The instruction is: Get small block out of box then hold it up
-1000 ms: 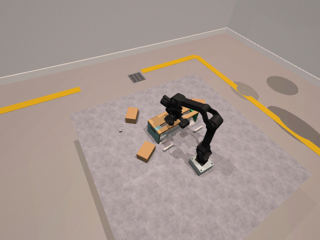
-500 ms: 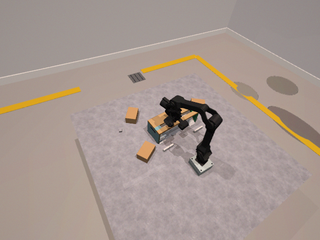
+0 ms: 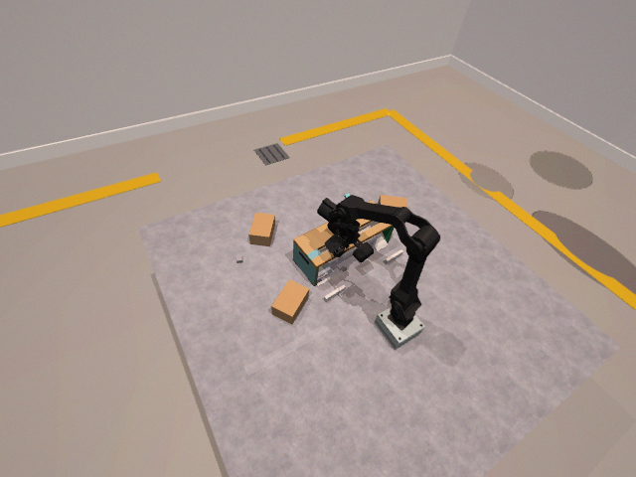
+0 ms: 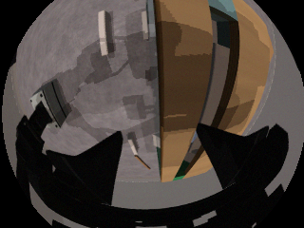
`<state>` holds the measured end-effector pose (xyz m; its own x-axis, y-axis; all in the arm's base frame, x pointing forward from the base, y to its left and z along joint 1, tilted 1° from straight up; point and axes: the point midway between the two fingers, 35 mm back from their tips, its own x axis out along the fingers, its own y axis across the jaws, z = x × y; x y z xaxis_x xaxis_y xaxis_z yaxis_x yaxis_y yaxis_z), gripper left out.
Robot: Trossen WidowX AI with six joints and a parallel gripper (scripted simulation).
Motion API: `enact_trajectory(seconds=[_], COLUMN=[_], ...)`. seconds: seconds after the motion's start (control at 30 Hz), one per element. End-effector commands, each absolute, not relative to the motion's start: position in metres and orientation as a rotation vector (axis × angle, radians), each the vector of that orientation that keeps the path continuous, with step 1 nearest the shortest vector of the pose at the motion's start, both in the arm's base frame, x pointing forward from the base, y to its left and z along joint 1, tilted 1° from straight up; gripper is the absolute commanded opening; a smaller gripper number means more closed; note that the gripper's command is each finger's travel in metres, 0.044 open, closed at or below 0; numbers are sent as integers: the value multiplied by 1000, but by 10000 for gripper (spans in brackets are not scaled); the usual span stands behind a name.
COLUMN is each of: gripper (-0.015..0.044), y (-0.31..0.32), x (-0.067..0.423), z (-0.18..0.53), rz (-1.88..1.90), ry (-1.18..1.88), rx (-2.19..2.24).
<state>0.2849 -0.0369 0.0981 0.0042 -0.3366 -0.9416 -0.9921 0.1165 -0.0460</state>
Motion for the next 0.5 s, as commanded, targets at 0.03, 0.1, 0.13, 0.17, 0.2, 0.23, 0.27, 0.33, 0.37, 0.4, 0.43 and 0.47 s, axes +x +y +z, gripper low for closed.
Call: enact_trajectory(seconds=[0.03, 0.1, 0.13, 0.17, 0.2, 0.23, 0.27, 0.33, 0.37, 0.4, 0.43, 0.47], gripper=[400, 400, 400, 400, 400, 400, 400, 400, 400, 400, 400, 400], y=[-38, -38, -38, -39, -39, -39, -39, -39, -39, -39, -40, -40], x=[283, 283, 282, 282, 282, 282, 282, 282, 282, 282, 281, 281], z=[87, 84, 82, 81, 79, 77, 76, 72, 71, 69, 68, 66], rz=[926, 926, 926, 926, 926, 926, 926, 926, 926, 926, 926, 926], ry=[1499, 1499, 1499, 1499, 1499, 1499, 1499, 1499, 1500, 1500, 1500, 1500], rx=[-1373, -1373, -1373, -1373, -1373, -1373, -1373, -1373, -1373, -1373, -1373, -1373])
